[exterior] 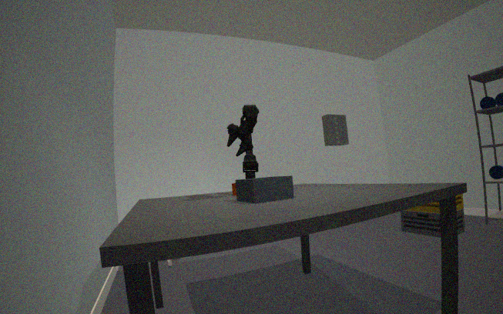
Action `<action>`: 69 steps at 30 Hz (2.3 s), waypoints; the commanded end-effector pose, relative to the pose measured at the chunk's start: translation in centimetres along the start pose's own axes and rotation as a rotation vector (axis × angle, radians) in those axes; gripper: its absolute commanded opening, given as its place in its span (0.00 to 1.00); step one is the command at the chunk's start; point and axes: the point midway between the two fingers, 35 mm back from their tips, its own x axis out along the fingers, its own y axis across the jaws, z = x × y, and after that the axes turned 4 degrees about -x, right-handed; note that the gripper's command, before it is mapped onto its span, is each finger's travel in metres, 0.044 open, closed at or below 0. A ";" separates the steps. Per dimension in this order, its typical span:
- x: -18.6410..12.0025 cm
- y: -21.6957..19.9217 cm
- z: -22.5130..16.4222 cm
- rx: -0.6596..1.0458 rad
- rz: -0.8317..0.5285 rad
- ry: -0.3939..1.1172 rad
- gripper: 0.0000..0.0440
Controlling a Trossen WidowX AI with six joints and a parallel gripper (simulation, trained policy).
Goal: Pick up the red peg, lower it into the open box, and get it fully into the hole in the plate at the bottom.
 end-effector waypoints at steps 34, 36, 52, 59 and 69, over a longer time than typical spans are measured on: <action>-5.5 -11.4 -13.6 -1.224 -0.021 0.265 1.00; -5.7 -12.6 -14.0 -1.292 -0.029 0.276 1.00; -4.8 -21.7 -16.8 -1.691 -0.063 0.348 1.00; -2.8 -24.1 -18.0 -1.760 -0.031 0.356 1.00; 0.2 -26.0 -19.5 -1.828 0.034 0.370 0.99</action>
